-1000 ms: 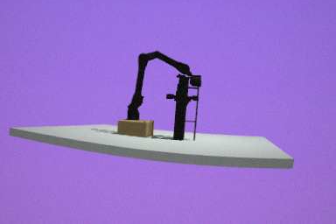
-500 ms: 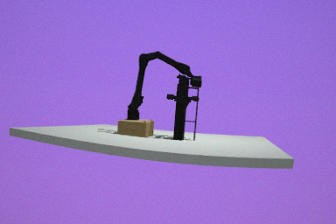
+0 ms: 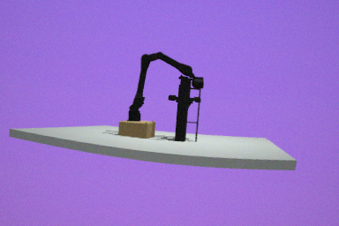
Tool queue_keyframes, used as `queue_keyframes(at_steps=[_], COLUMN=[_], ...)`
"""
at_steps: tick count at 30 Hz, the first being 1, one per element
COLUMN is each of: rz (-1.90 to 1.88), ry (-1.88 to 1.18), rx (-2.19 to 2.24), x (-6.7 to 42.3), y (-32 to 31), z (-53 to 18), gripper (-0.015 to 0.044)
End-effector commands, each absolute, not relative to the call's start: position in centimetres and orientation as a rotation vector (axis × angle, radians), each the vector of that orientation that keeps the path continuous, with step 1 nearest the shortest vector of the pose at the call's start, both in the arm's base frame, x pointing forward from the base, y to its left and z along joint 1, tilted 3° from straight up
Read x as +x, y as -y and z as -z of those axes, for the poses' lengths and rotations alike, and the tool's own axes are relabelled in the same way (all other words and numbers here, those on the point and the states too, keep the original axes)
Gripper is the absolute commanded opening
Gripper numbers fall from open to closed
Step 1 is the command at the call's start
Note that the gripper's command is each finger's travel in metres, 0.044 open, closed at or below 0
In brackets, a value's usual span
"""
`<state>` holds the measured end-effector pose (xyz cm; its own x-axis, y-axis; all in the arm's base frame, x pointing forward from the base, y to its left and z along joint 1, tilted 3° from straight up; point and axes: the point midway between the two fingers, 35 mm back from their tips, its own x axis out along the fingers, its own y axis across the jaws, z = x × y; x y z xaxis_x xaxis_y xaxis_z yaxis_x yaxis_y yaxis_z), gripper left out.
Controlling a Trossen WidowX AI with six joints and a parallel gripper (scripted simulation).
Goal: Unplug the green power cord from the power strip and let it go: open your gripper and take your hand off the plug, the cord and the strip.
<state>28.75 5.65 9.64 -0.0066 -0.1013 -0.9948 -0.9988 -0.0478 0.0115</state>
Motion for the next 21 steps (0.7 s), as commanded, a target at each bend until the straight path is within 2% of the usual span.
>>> queue_keyframes(at_steps=[1,4,18,21], rz=[-1.27,-1.27,-1.272,-1.272], ry=[-1.191,-1.191,-1.193,-1.192], rx=[-1.305,-1.305,-1.307,-1.306], x=[28.4,28.2,28.1,28.1], y=[-9.3,-9.8,-8.5,-9.8], z=[-10.0,-10.0,-9.7,-9.9], gripper=[0.0,0.0,0.0368,0.044])
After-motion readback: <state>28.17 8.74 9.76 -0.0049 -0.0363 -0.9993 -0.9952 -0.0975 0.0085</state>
